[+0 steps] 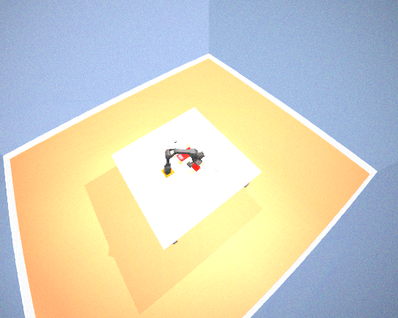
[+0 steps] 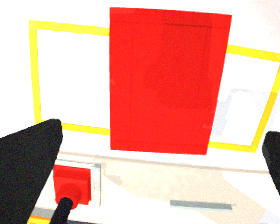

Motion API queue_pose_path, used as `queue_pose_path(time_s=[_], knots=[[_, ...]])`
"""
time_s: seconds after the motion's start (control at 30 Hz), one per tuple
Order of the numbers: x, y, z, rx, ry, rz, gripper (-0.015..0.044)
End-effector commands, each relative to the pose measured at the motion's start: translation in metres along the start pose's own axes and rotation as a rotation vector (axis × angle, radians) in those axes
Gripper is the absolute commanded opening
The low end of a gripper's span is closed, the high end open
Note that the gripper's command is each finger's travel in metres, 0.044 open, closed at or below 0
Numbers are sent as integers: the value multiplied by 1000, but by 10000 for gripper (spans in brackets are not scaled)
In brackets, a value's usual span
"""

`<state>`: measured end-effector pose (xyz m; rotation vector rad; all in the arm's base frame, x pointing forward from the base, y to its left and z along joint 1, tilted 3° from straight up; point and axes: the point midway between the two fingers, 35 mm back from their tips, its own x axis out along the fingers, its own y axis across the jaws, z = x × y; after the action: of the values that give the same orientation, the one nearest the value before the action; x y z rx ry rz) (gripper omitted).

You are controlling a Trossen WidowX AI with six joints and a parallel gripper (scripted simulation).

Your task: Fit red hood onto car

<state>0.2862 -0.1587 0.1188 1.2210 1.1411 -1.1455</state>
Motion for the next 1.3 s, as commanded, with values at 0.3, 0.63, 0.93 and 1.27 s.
queue_pose_path(time_s=[0.3,0.63,0.93,1.27], knots=[[14,-1,1,-3,1,-9,440],[23,-1,1,-3,1,-9,440],[32,-1,2,-3,1,-9,440],[41,-2,2,-3,1,-9,440]])
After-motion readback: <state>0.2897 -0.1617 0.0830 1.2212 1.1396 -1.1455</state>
